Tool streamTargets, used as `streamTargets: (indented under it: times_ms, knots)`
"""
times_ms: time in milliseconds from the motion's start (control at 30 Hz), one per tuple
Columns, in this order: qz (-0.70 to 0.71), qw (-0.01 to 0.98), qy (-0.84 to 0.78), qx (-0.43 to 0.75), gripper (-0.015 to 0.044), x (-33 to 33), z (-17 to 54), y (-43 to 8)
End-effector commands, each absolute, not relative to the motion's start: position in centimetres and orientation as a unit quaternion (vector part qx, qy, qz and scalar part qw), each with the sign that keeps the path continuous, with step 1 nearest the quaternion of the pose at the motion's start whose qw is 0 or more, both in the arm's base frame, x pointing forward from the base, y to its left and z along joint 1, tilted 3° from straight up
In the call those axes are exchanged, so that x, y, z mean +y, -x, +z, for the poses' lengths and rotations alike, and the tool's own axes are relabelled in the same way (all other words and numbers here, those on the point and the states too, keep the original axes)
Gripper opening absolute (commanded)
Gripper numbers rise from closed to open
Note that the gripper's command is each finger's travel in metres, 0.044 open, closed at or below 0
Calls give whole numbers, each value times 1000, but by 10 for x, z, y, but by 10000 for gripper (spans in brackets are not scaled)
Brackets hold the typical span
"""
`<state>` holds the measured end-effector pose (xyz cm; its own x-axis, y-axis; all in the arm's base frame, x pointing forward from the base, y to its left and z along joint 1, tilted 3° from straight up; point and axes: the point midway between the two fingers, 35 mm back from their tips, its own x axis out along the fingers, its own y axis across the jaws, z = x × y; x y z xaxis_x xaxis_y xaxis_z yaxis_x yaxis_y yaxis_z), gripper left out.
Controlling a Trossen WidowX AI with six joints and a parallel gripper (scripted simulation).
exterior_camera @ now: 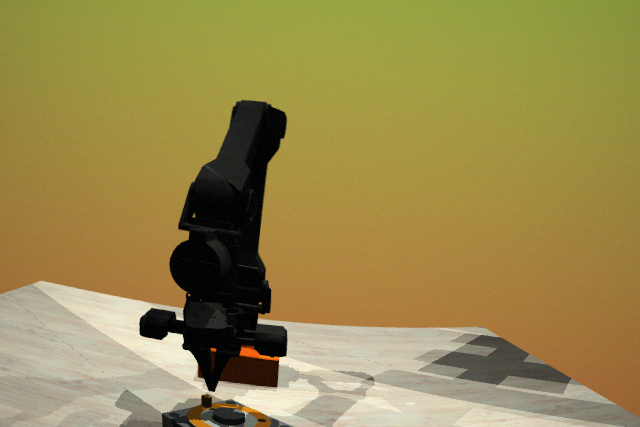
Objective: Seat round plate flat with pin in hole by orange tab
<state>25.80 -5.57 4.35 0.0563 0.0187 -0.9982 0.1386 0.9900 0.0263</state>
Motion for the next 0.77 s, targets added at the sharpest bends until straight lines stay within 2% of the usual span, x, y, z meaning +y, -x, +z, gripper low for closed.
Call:
streamTargets:
  times_ms: [0,733]
  knots:
    - [-40,732,-54,678,0,-57,70,-259]
    - [-42,731,-56,679,0,-56,73,-255]
